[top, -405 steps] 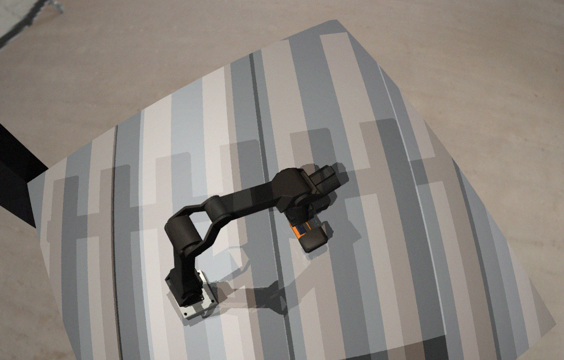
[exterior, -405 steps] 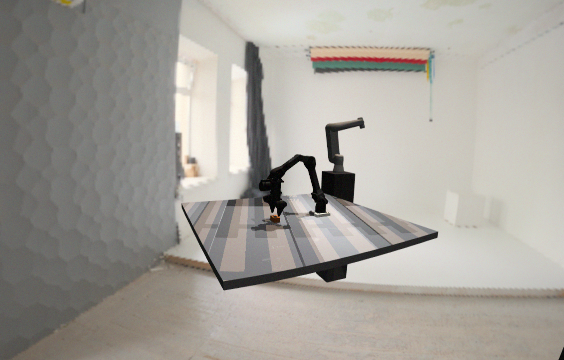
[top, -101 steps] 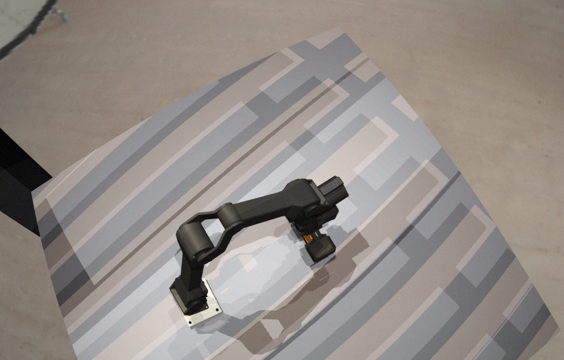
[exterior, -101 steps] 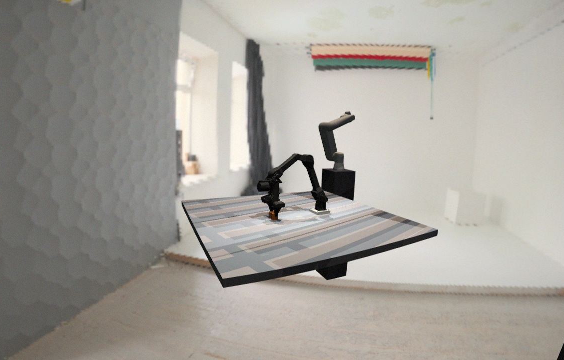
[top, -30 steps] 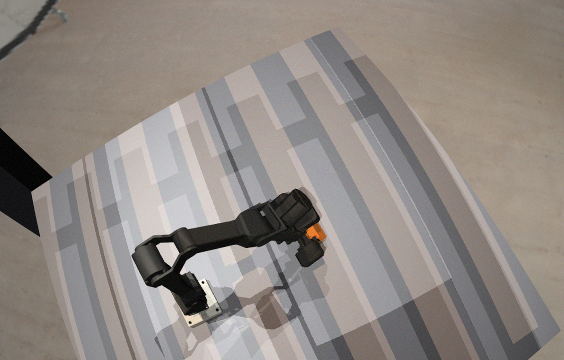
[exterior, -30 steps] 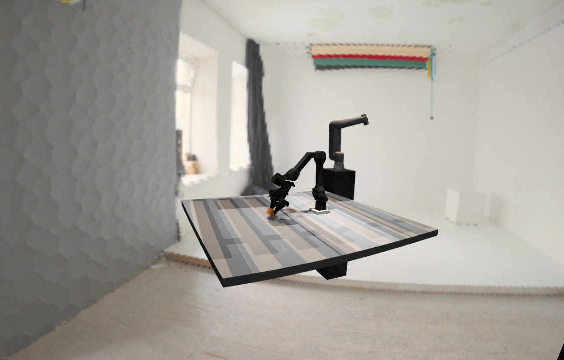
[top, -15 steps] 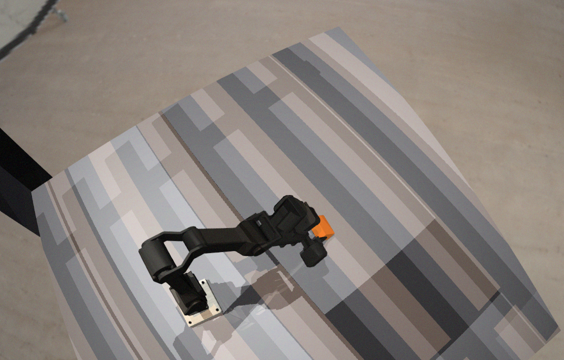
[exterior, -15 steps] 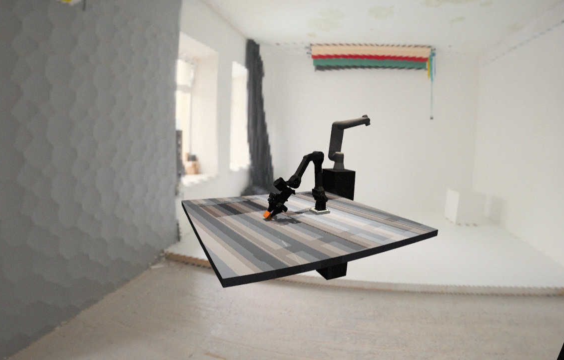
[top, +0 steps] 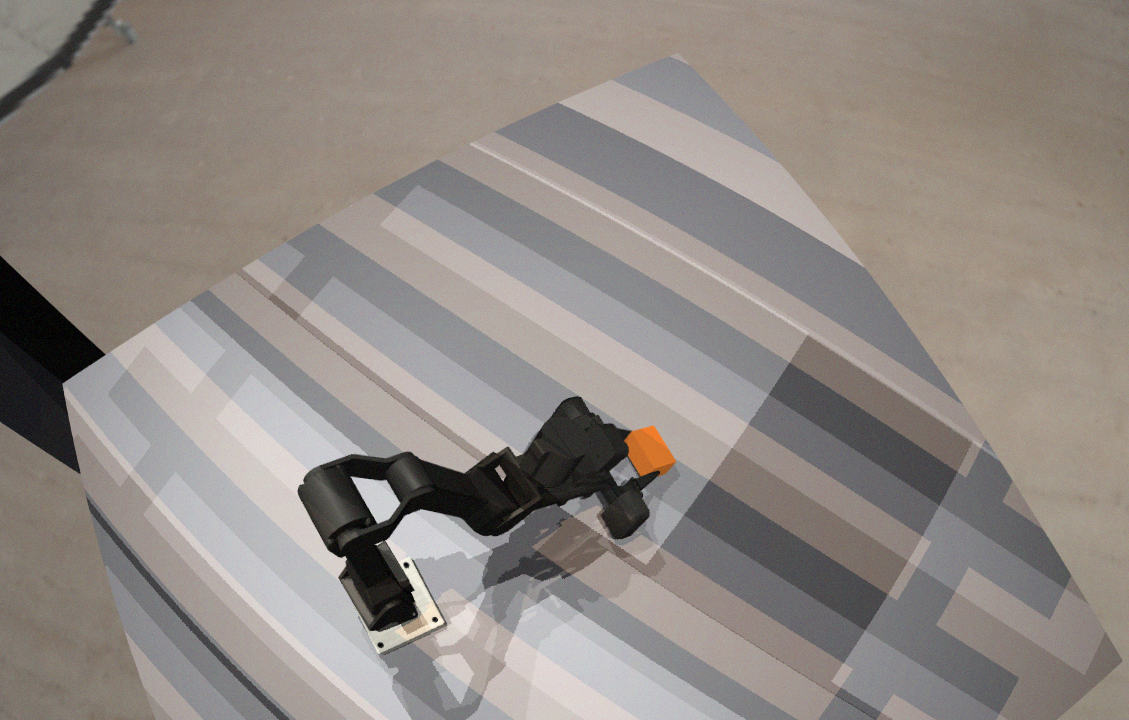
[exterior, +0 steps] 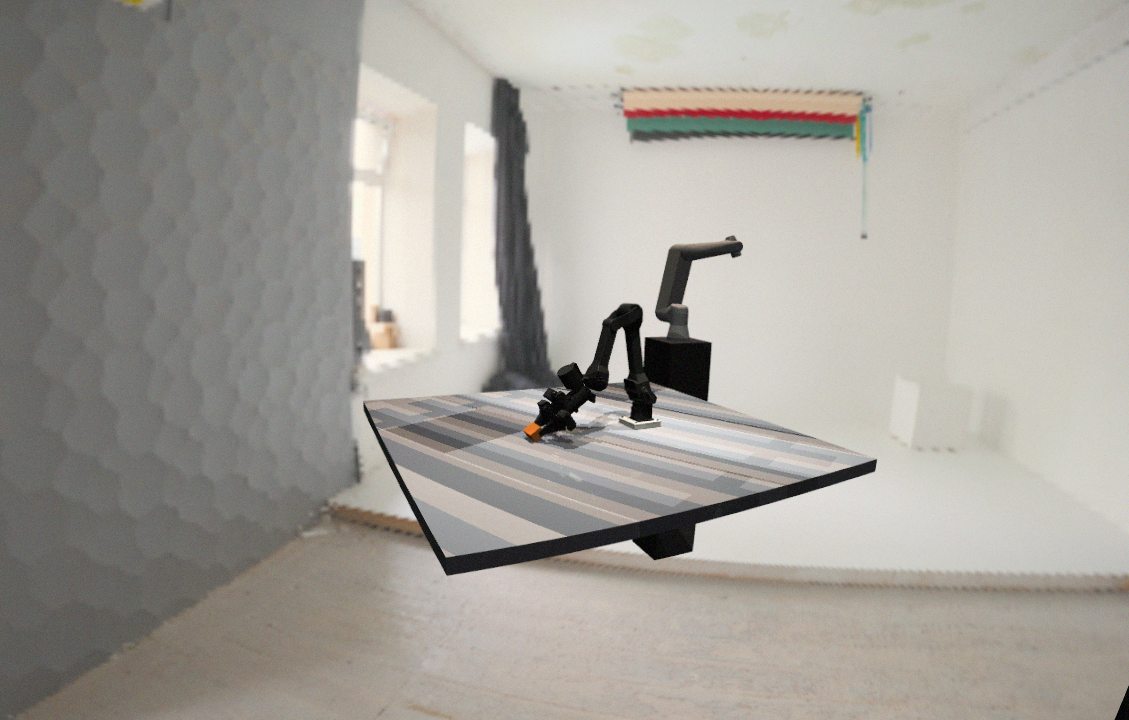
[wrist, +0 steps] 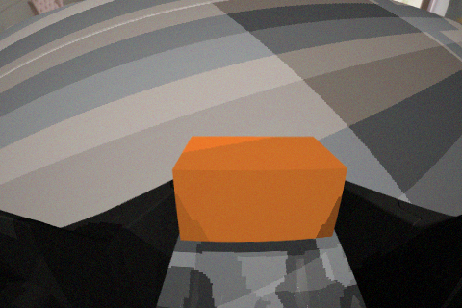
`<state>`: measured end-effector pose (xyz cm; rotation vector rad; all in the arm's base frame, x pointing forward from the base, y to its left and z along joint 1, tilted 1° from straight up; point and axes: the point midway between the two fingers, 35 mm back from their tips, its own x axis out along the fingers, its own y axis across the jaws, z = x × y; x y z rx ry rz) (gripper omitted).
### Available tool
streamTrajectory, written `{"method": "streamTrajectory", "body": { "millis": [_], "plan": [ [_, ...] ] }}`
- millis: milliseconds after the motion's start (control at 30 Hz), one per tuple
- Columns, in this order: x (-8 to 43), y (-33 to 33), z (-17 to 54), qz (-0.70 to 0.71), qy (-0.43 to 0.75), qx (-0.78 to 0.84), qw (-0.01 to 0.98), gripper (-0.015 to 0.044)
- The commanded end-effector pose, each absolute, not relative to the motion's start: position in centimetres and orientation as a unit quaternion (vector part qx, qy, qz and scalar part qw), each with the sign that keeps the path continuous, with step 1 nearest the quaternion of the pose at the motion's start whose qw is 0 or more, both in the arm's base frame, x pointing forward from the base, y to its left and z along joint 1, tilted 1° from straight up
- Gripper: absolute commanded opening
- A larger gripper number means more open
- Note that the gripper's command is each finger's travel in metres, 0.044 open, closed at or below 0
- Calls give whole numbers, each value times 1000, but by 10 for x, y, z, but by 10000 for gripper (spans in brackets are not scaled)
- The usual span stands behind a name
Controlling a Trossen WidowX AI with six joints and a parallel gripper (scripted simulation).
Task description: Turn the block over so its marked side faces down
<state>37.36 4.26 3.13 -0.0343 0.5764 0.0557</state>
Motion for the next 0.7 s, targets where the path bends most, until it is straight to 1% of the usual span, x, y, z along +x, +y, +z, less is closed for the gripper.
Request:
{"method": "streamTrajectory", "body": {
  "millis": [0, 300, 667],
  "plan": [
    [366, 41, 24, 27, 270, -20, 962, 0],
    [354, 39, 28, 27, 209, -18, 977, 0],
    [352, 39, 32, 28, 195, -18, 980, 0]
  ]
}}
